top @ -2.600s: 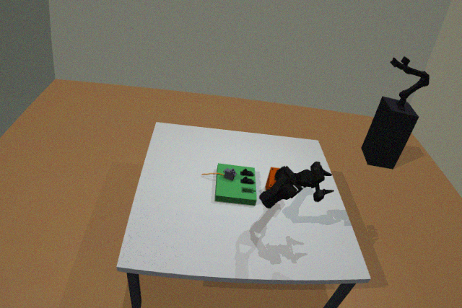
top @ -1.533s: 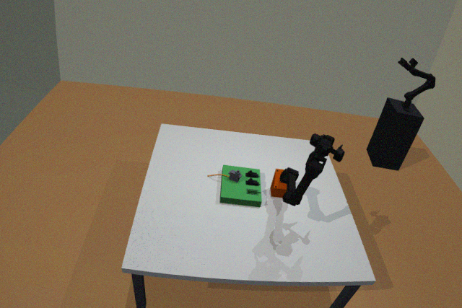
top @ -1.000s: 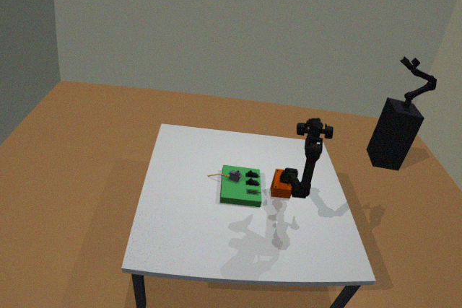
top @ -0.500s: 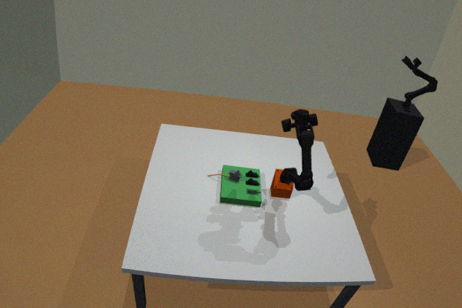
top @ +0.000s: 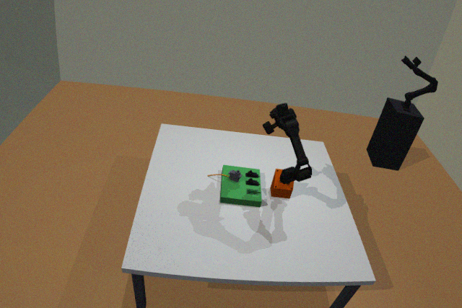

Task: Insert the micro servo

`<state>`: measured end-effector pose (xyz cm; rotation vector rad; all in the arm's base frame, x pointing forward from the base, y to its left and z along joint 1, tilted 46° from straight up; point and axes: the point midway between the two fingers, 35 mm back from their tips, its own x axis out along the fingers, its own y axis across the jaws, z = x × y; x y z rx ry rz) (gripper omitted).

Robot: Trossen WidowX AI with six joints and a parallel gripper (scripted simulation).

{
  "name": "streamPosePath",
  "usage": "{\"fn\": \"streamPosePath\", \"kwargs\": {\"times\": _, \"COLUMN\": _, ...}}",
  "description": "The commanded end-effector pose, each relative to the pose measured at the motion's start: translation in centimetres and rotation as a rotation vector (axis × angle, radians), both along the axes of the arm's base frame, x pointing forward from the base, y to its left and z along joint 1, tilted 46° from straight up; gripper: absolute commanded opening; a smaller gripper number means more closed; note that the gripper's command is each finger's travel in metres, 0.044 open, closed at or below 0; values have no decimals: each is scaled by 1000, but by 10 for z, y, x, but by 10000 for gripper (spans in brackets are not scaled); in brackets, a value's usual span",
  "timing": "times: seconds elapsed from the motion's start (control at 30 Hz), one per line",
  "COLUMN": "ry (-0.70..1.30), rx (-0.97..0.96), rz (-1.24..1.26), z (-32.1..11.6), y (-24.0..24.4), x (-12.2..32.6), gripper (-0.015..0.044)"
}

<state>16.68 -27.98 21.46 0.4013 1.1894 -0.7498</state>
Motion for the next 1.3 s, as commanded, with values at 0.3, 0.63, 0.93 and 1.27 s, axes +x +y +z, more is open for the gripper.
{"fn": "streamPosePath", "kwargs": {"times": 0.3, "ry": -13, "rx": 304, "rz": 286, "z": -72, "y": 59, "x": 84, "gripper": 440}}
{"fn": "streamPosePath", "kwargs": {"times": 0.63, "ry": 12, "rx": 577, "rz": 458, "z": -123, "y": 130, "x": 129, "gripper": 440}}
{"fn": "streamPosePath", "kwargs": {"times": 0.93, "ry": 59, "rx": 839, "rz": 567, "z": -166, "y": 203, "x": 153, "gripper": 440}}
{"fn": "streamPosePath", "kwargs": {"times": 1.27, "ry": 116, "rx": 1056, "rz": 620, "z": -196, "y": 264, "x": 160, "gripper": 440}}
